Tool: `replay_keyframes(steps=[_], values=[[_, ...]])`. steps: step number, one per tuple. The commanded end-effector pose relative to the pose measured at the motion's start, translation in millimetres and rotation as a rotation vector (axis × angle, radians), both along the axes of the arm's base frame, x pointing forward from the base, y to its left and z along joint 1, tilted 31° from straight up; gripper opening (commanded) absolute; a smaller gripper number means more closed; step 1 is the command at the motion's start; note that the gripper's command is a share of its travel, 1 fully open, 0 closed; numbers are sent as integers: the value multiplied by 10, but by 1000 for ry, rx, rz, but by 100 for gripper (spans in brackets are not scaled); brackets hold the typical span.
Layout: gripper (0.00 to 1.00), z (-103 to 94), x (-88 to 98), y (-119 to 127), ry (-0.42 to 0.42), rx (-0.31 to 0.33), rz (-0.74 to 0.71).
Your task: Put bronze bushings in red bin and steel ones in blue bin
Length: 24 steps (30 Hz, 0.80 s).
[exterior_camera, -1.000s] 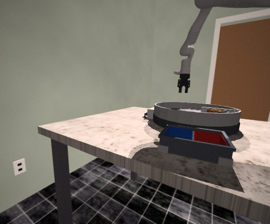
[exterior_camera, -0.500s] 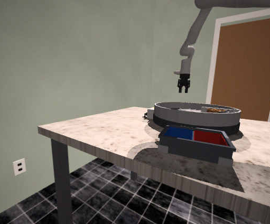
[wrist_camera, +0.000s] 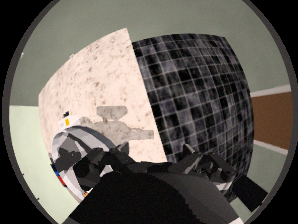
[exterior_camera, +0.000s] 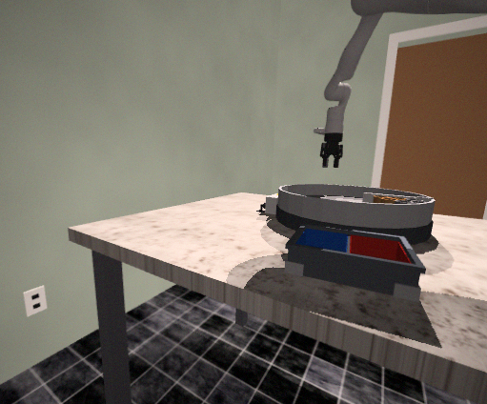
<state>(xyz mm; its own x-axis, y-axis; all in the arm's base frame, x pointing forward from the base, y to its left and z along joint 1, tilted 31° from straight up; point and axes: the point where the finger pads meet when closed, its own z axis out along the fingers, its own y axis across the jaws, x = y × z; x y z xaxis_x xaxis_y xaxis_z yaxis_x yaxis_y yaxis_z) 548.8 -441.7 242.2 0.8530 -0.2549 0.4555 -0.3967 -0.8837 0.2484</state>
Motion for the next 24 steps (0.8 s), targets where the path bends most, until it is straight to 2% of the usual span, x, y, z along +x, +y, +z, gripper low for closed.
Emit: replay_keyframes(steps=[1, 3, 8, 12, 15, 18, 24], values=[[100, 14, 2, 0, -2, -1, 0], [100, 14, 2, 0, -2, -1, 0], [100, -30, -165, 531, -2, -1, -1], [100, -29, -166, 553, -2, -1, 0], [100, -55, -267, 885, -2, -1, 0], [100, -73, -335, 1100, -2, -1, 0], [100, -73, -334, 1106, -2, -1, 0]])
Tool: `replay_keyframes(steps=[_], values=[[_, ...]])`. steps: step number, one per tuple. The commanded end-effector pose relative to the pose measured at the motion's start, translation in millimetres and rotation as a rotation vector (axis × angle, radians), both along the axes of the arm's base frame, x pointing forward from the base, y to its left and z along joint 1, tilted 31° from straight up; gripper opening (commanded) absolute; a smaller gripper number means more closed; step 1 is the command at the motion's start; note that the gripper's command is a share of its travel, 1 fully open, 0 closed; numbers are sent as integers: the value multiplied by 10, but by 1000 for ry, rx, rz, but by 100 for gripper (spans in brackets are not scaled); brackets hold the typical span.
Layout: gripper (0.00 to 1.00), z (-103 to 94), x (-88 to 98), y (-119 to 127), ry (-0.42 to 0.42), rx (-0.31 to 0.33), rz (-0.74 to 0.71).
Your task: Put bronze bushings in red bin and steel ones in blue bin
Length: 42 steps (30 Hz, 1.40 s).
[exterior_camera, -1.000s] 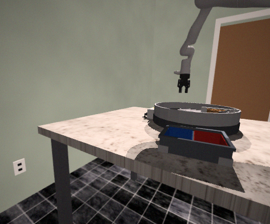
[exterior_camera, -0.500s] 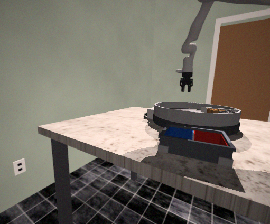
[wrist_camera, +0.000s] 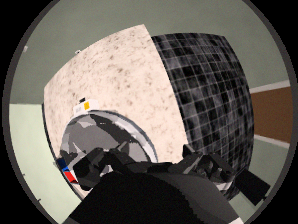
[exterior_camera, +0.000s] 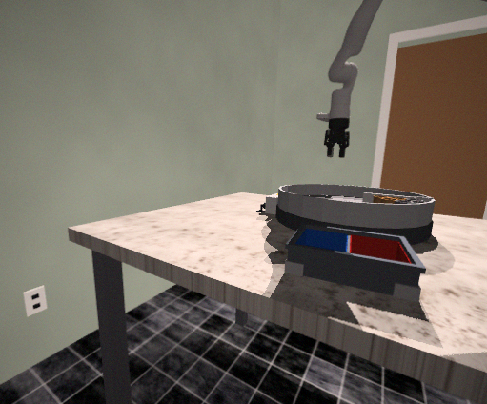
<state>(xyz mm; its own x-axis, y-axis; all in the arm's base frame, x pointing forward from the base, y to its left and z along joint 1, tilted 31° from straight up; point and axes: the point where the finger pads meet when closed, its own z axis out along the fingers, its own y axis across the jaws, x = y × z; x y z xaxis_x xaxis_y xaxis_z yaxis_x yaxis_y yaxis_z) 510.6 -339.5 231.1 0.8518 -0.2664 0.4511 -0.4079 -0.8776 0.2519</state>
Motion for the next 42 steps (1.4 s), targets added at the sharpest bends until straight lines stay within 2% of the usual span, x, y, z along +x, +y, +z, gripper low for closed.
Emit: replay_keyframes(steps=[1, 4, 6, 10, 11, 13, 16, 18, 21, 24, 28, 34, 38, 42], values=[[100, 30, 14, 194, -8, 0, 14], [100, 4, -86, 518, -7, 0, 14], [100, -4, -120, 633, -7, 0, 14], [100, -4, -120, 637, -8, 0, 14], [100, -13, -154, 748, -8, 0, 14], [100, -13, -154, 748, -8, 0, 14], [100, -39, -255, 1079, -8, 0, 14], [100, -48, -289, 1190, -8, 0, 14], [100, -48, -289, 1190, -8, 0, 14], [100, -74, -389, 1514, -8, 0, 14], [100, -91, -457, 1737, -8, 0, 14], [100, -91, -457, 1743, -8, 0, 14], [100, -124, -589, 2157, -8, 1, 12], [100, -134, -625, 2296, -8, 0, 14]])
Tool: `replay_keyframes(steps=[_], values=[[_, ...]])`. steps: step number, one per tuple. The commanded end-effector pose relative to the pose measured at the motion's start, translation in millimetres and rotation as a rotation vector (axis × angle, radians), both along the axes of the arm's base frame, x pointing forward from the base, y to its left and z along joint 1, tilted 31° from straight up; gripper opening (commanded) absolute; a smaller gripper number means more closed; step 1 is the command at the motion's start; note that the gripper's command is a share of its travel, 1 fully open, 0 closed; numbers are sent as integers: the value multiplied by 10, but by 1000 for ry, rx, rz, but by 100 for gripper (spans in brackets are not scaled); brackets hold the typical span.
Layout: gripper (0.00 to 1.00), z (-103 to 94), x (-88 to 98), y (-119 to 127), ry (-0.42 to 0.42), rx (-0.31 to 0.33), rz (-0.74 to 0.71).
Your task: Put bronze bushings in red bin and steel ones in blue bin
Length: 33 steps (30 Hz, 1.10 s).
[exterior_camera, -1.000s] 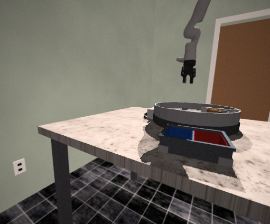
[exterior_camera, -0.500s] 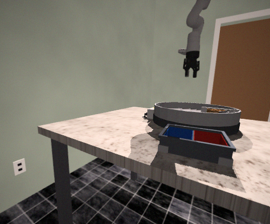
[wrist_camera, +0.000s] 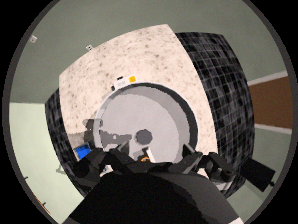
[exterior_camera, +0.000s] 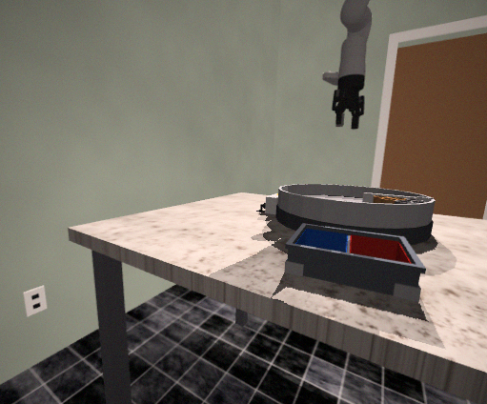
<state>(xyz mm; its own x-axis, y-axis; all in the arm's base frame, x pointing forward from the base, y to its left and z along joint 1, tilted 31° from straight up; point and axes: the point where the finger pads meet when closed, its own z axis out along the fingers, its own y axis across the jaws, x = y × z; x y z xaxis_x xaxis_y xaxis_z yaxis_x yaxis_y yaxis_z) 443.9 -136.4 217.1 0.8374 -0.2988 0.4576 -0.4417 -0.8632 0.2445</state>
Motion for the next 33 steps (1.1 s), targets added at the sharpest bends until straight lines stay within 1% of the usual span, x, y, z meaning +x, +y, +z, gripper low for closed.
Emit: replay_keyframes(steps=[1, 2, 3, 5, 8, 9, 10, 13, 16, 17, 18, 19, 24, 29, 33], values=[[100, 5, 41, 265, 1, -4, 51], [100, 5, 41, 265, 1, -4, 51], [100, -3, 8, 375, 1, -4, 51], [100, -3, 8, 375, 1, -4, 51], [100, -29, -93, 707, 1, -4, 51], [100, -36, -122, 776, 1, -3, 46], [100, -38, -127, 818, 1, -4, 51], [100, -38, -127, 818, 1, -4, 51], [100, -64, -228, 1149, 1, -4, 51], [100, -72, -258, 1235, 1, -3, 48], [100, -73, -262, 1260, 1, -4, 51], [100, -81, -295, 1371, 1, -4, 51], [100, -81, -295, 1371, 1, -4, 51], [100, -124, -462, 1917, 1, -4, 50], [100, -125, -464, 1924, 1, -4, 51]])
